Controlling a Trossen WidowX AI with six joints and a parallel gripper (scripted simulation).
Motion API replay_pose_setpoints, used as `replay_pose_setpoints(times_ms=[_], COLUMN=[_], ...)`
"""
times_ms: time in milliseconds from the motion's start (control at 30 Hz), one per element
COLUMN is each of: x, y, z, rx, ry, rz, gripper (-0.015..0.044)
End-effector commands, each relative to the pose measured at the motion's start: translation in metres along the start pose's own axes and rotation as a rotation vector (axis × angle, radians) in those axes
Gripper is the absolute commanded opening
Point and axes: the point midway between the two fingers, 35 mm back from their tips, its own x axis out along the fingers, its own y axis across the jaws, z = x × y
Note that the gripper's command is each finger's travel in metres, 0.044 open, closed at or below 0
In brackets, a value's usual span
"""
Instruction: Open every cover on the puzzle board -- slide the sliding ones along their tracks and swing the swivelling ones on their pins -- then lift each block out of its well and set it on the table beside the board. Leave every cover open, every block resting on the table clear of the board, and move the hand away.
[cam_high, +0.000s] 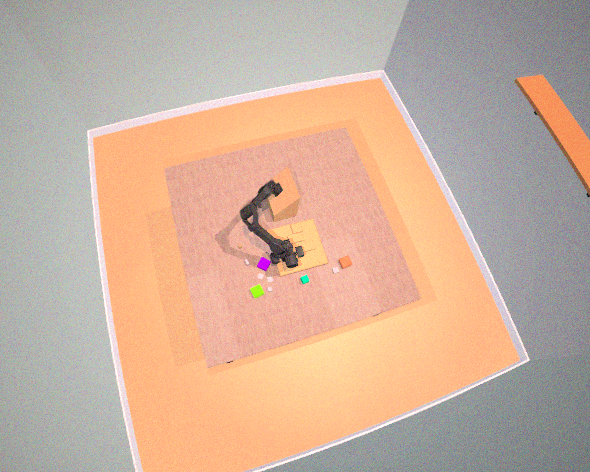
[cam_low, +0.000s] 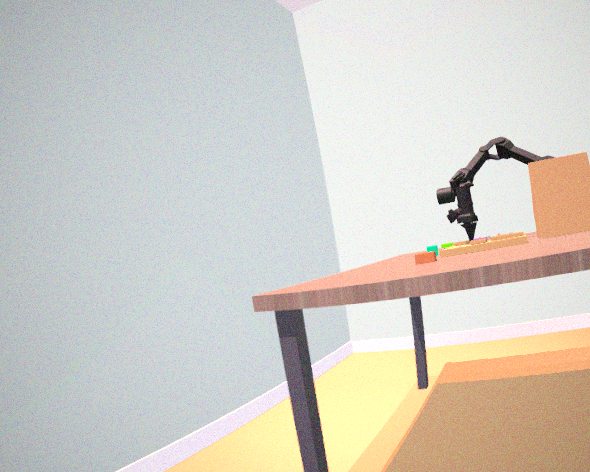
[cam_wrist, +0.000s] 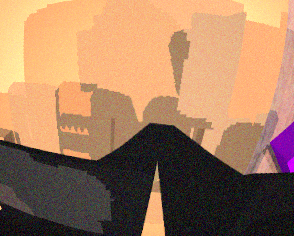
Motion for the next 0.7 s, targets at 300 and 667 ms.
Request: replay_pose_setpoints(times_ms=[300, 667], x=[0.001, -0.013], y=[0.001, 0.001], z=[0.011, 0.014], rx=[-0.006, -0.006], ry=[0.003, 0.003], rz=[-0.003, -0.001], gripper=[0.0000, 0.0000])
